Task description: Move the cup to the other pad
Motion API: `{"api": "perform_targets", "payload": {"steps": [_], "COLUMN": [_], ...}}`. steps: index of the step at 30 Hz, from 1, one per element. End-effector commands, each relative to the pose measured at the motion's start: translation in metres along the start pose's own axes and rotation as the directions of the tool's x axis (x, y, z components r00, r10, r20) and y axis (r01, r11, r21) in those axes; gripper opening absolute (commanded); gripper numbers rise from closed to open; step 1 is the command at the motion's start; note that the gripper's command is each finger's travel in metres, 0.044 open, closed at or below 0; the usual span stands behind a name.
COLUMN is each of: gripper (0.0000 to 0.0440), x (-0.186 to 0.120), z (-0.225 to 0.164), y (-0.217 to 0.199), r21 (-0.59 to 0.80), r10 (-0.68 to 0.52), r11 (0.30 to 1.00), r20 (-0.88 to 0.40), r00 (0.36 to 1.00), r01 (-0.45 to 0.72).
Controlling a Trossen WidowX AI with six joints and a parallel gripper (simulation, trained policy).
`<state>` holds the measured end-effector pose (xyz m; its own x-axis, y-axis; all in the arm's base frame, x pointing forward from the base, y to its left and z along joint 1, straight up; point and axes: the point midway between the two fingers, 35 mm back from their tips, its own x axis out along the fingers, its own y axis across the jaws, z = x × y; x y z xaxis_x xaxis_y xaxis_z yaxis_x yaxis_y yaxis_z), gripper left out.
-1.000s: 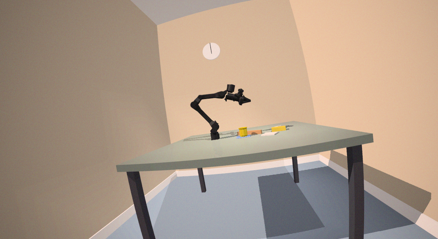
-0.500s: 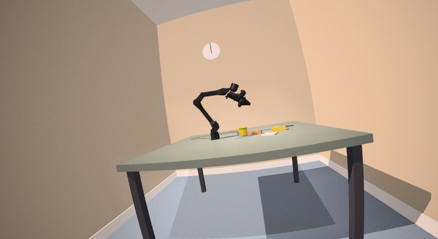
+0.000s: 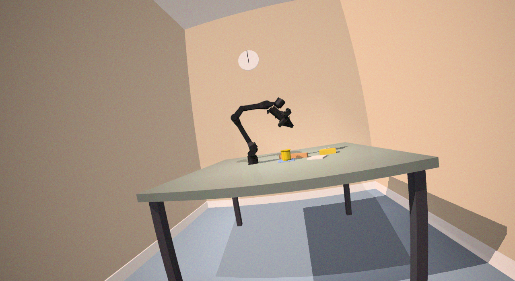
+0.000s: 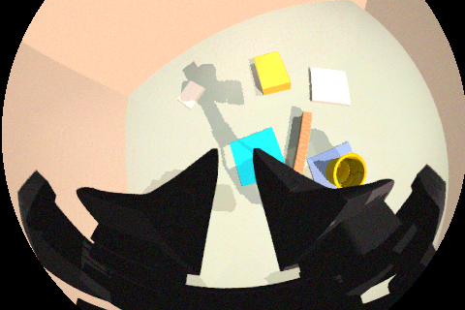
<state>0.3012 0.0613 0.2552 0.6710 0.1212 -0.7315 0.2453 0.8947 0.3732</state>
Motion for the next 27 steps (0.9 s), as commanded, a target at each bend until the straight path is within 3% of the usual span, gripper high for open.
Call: {"api": "perform_targets", "payload": {"steps": [1,14,27], "gripper": [0.0125,0.0133,0.0126], "x": [0.004,0.005,0.009], "z": [-0.004,-0.018,-0.030], "y": [-0.004,-0.020,-0.043], "r21": [0.007,-0.017,-0.081], "r10": [-0.045,-0.177,-0.300], "r11": [0.999,0.984,0.953], "r20": [-0.056,-0.217,-0.363], "r00": [0.997,0.960,0.882], "r01": [0.046,0.177,0.291]}}
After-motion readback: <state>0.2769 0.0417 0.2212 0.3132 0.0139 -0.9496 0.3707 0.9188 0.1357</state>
